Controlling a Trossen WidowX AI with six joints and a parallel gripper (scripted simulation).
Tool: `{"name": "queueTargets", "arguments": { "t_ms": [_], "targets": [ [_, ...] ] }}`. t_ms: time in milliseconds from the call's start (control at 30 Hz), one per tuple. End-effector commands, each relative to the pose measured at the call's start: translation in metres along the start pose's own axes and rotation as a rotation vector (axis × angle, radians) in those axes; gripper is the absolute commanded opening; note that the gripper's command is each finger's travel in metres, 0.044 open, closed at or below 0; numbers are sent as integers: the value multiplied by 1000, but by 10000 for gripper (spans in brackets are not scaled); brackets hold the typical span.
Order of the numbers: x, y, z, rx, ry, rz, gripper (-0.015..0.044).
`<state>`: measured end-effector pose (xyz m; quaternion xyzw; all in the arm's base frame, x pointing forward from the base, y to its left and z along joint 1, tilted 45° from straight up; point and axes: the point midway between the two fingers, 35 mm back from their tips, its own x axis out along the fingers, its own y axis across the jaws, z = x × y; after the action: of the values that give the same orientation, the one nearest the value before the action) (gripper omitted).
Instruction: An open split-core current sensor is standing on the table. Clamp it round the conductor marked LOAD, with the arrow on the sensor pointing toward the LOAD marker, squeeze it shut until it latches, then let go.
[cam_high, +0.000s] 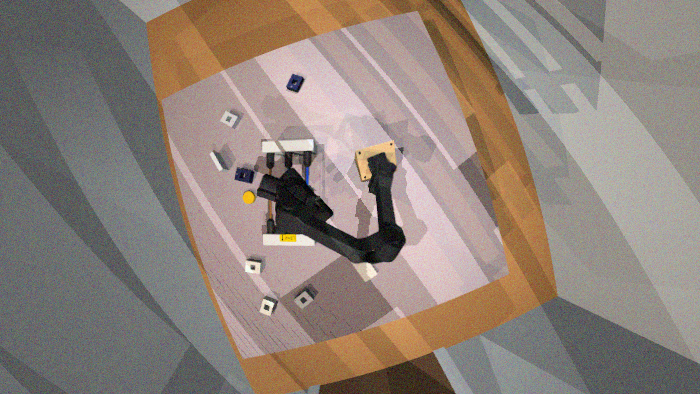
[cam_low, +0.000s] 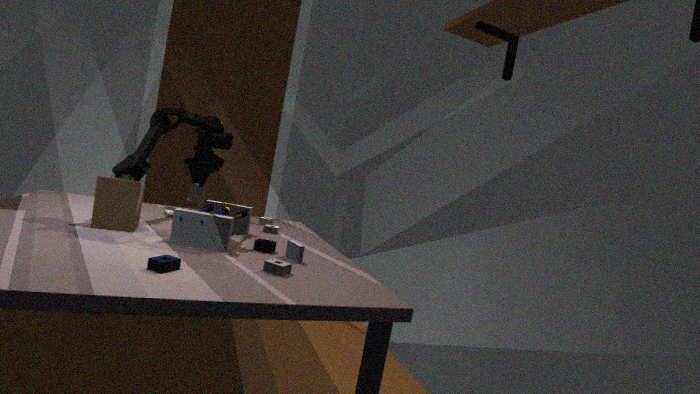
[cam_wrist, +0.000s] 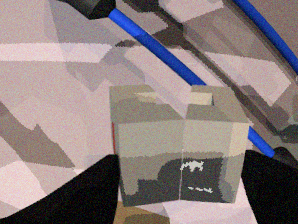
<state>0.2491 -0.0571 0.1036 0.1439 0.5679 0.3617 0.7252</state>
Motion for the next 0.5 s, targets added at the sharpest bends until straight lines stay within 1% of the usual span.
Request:
{"name": "queueTargets", "arguments": {
  "t_ms": [0, 467],
  "targets": [
    [-1, -4, 6, 117, -7, -2, 0],
    [-1, -16, 20, 581, -9, -1, 0]
  ]
}}
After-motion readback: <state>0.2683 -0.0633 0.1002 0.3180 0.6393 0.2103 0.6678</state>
